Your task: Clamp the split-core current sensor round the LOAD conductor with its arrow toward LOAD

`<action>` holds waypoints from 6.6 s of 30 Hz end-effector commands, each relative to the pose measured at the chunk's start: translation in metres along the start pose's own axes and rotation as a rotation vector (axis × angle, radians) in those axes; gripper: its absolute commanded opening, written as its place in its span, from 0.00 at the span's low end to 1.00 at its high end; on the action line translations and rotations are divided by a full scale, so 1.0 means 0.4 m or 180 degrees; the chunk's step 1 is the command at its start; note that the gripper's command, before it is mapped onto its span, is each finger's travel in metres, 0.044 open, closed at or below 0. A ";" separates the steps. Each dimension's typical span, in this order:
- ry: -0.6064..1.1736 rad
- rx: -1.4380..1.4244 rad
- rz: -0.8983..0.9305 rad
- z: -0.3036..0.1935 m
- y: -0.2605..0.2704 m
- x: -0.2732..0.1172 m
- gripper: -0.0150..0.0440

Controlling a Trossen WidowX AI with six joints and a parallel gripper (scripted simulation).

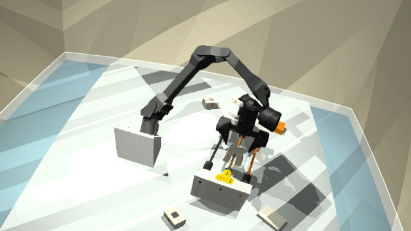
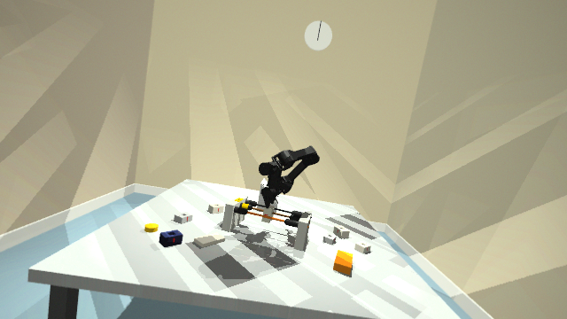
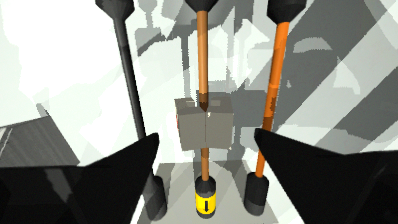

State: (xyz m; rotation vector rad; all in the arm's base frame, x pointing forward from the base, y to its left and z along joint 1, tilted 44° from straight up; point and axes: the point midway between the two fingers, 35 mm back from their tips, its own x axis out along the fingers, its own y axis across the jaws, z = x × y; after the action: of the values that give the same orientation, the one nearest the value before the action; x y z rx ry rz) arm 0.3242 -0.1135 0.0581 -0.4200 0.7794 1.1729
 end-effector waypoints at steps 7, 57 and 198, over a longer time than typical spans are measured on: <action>-0.0014 0.0005 -0.0008 0.000 0.001 0.094 1.00; -0.0007 -0.0011 -0.0012 0.001 0.000 0.158 0.65; -0.0013 0.0027 0.0010 -0.002 0.004 0.123 0.25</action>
State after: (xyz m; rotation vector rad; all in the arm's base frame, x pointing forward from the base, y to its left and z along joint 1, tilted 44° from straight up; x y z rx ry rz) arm 0.3312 -0.0811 0.0218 -0.4099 0.7812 1.1734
